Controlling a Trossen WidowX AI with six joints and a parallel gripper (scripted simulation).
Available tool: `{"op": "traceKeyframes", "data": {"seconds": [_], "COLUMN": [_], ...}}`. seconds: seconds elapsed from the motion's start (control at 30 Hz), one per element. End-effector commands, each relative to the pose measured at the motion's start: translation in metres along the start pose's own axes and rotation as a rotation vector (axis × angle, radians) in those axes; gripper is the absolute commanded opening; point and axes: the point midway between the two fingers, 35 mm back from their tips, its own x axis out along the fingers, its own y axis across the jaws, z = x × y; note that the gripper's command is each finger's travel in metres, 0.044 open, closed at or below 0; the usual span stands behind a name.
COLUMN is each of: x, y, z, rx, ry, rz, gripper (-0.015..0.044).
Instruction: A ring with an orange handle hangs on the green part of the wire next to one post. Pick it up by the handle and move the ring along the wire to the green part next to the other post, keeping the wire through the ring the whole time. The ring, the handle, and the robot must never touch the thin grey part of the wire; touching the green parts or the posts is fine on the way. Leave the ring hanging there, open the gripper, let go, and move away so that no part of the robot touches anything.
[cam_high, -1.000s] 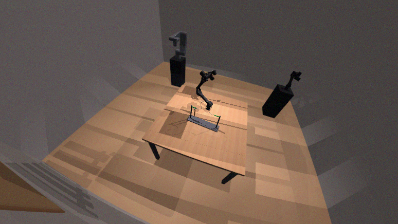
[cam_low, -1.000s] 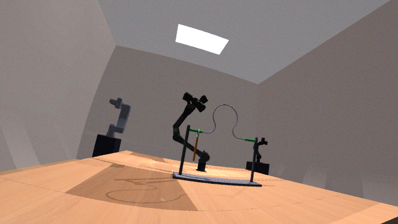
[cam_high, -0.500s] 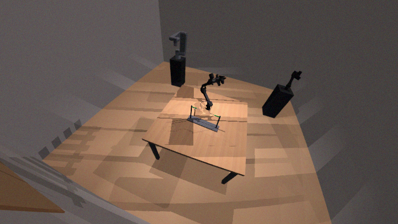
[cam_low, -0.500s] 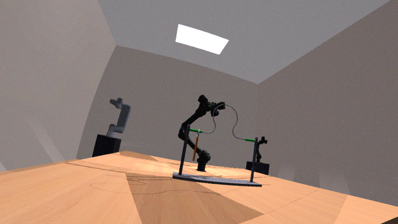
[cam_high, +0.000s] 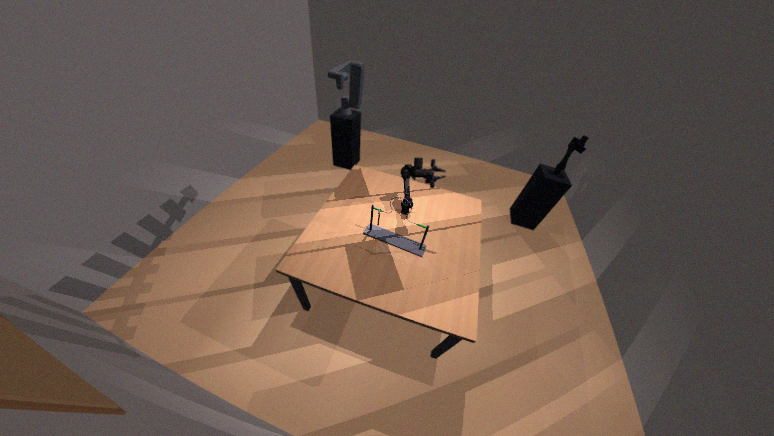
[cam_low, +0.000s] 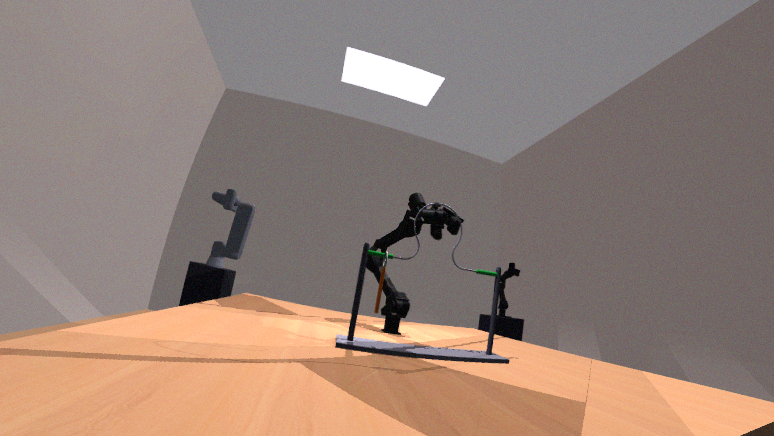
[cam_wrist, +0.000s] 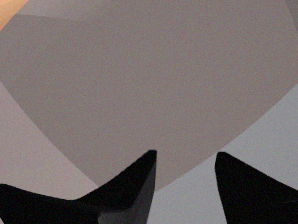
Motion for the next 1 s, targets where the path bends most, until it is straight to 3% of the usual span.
{"op": "traceKeyframes", "data": {"seconds": [0.0,0.5,0.97], "x": [-0.013,-0.127,-0.273], "y": [0.061,0.213,0.279], "z": [-0.01,-0.011,0.045], "rx": [0.203,0.805,1.277], "ry": [0.097,0.578,1.203], "rz": [0.138,0.422,0.403], "gripper": [0.016,0.016,0.016]}}
